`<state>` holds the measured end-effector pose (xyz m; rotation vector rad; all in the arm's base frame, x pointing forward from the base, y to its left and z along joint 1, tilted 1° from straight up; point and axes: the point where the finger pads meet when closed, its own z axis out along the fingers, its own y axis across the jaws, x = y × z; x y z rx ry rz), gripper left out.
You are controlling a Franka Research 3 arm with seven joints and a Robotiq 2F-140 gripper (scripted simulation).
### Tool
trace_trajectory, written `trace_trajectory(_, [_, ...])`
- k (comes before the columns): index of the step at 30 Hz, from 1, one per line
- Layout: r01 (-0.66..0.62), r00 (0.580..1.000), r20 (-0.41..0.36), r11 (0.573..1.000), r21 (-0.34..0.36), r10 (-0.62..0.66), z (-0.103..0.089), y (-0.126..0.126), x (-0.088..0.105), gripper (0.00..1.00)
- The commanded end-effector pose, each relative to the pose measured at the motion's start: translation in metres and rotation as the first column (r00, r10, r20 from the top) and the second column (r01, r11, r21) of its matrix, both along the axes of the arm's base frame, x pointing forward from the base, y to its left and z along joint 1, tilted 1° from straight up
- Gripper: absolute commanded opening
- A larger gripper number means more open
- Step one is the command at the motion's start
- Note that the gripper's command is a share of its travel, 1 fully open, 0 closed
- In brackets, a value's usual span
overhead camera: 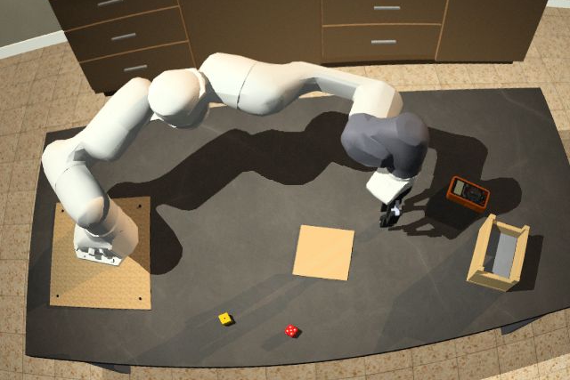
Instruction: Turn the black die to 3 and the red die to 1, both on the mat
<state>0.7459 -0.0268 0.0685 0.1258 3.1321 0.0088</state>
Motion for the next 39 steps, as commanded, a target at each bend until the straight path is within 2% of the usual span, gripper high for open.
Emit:
trace_trajectory(1, [-0.004, 1.000, 0.001, 1.000, 0.000, 0.004, -0.001, 0.000, 0.001, 0.32])
trace_trajectory(23, [-0.004, 1.000, 0.001, 1.000, 0.000, 0.004, -0.030, 0.000, 0.001, 0.32])
trace_trajectory(39, [-0.004, 1.000, 0.001, 1.000, 0.000, 0.004, -0.032, 0.000, 0.001, 0.32])
